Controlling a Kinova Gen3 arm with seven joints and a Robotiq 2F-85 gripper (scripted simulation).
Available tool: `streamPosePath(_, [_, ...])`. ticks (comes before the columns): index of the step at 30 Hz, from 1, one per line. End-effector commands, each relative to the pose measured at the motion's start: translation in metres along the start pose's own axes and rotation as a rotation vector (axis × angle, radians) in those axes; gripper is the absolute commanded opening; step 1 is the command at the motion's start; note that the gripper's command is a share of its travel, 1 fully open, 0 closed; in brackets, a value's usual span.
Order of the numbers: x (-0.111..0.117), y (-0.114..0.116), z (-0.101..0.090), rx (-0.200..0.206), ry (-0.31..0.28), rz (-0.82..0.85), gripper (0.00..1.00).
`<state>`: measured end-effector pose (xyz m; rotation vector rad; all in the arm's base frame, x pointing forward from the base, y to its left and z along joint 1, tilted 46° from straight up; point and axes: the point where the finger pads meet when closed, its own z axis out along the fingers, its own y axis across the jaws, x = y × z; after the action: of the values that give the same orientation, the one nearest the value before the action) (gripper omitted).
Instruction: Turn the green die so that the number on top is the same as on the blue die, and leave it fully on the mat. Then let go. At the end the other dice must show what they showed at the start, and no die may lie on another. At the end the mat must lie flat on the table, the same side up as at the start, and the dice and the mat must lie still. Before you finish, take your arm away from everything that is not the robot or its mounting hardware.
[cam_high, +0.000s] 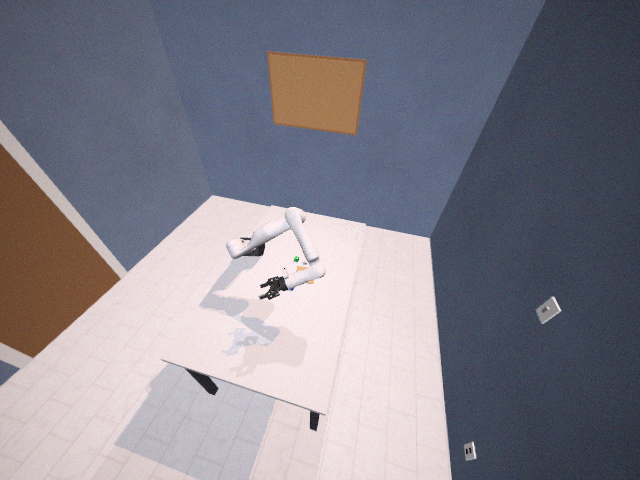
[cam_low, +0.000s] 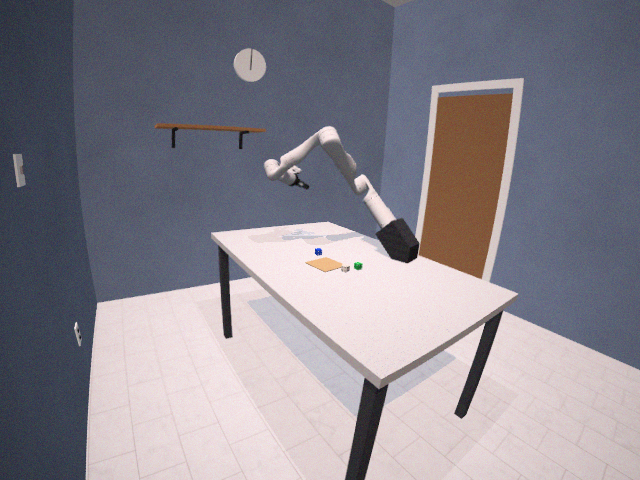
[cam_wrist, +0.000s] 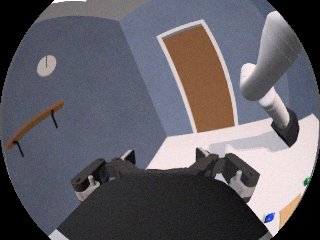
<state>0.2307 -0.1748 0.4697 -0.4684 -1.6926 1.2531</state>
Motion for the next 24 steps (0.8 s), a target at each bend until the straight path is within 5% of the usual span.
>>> streamPosePath(1, [-0.002, 0.002, 0.000, -0.002, -0.014, -0.002, 1.00])
streamPosePath(6, [-0.019, 0.016, 0.000, -0.018, -0.089, -0.014, 1.00])
streamPosePath(11, [-0.052, 0.047, -0.006, -0.056, -0.244, -0.032, 1.00])
streamPosePath(13, [-0.052, 0.047, -0.006, -0.056, -0.244, -0.032, 1.00])
streamPosePath(24, [-0.133, 0.163, -0.069, -0.240, -0.741, -0.016, 1.00])
